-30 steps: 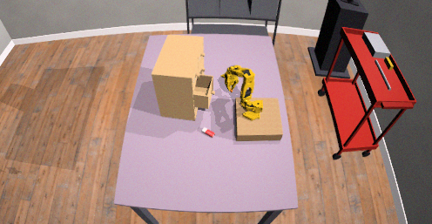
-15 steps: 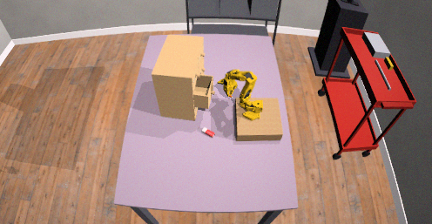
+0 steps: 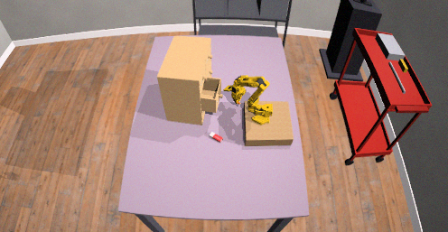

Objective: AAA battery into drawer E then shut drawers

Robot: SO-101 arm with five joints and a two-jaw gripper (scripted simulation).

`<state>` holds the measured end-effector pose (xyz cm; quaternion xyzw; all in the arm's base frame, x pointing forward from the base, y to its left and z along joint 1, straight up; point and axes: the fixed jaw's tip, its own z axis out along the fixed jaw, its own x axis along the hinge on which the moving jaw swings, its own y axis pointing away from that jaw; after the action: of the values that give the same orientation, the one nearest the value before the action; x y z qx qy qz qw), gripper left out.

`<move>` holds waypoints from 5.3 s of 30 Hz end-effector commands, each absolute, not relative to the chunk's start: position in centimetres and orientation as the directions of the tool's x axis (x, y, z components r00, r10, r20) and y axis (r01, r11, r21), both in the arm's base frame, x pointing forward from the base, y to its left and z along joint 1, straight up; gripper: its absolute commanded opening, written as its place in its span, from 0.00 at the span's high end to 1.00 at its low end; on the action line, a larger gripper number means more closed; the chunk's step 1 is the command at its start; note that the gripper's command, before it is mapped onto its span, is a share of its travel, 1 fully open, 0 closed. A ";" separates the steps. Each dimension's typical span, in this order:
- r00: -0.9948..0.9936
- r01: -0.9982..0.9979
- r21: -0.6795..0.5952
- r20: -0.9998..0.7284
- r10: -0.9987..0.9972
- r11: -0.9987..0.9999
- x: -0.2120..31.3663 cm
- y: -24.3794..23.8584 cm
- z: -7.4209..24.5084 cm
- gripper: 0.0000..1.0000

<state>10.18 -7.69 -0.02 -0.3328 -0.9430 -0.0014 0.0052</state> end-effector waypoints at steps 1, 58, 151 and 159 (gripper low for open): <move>-0.782 0.624 0.000 0.001 0.624 0.782 10.2 -7.5 0.0 1.00; -0.961 0.158 -0.005 -0.230 0.152 0.987 11.0 -1.2 4.0 1.00; -0.337 0.176 -0.005 -0.940 0.056 0.984 14.5 -1.8 19.9 1.00; -0.337 0.174 -0.004 -0.940 0.056 0.985 15.7 -2.0 19.8 1.00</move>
<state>15.17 -2.11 19.95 -0.0720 -0.8140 0.0581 -0.5734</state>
